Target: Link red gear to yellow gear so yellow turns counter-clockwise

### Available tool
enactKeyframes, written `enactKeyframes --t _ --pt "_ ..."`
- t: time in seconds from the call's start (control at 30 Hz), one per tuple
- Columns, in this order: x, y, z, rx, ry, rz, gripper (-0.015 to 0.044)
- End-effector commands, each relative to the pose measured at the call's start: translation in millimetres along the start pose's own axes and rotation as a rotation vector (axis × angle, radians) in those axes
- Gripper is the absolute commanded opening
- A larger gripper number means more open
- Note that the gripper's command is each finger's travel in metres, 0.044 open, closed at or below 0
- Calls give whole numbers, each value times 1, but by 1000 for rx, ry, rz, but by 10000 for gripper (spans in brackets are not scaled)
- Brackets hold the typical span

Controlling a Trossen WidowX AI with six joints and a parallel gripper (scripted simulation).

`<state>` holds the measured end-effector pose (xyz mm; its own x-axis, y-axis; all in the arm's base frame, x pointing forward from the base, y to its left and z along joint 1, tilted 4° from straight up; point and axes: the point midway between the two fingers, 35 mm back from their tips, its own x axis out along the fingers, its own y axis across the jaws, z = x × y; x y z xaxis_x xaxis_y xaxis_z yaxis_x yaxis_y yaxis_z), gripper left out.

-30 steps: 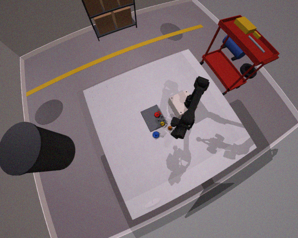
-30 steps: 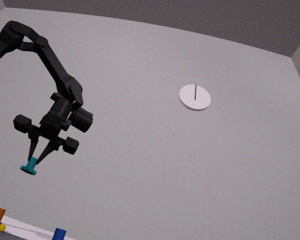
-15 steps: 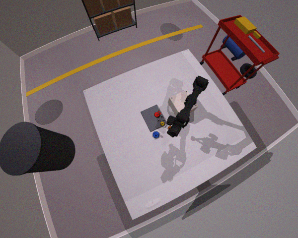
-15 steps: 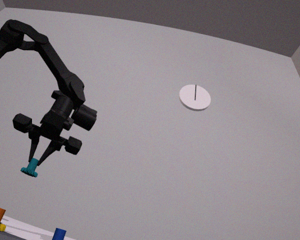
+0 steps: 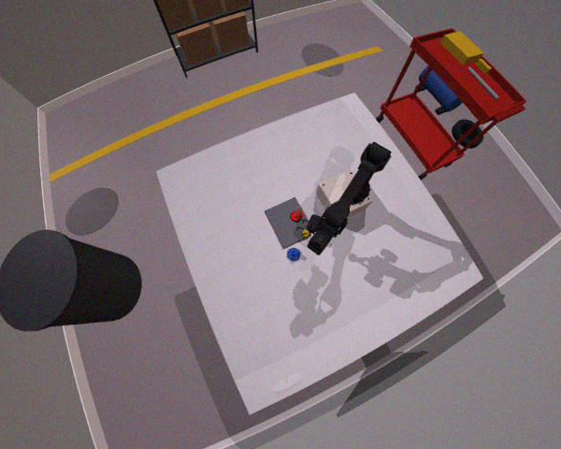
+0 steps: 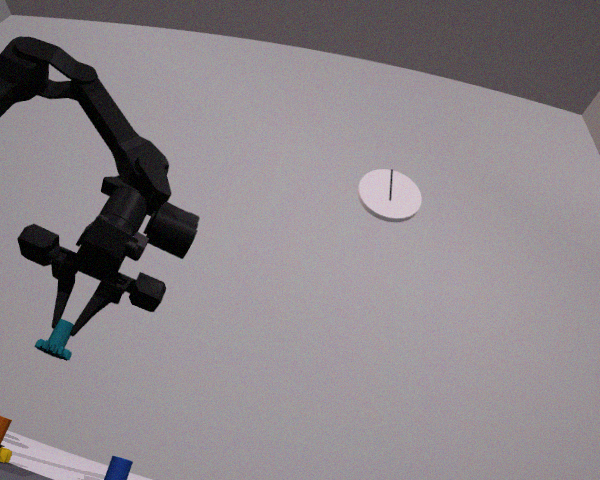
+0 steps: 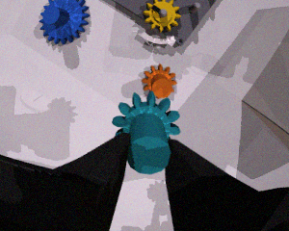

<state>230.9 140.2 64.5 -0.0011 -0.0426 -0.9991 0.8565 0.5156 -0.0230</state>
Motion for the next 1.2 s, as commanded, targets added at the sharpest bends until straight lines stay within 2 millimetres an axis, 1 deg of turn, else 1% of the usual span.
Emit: enactKeyframes --t 0.0,0.57,1.17 --pt "3 -1 7 -2 -3 -1 0" --pt "17 -7 41 -2 -6 0 0" --pt "32 -18 76 -1 -12 -2 0"
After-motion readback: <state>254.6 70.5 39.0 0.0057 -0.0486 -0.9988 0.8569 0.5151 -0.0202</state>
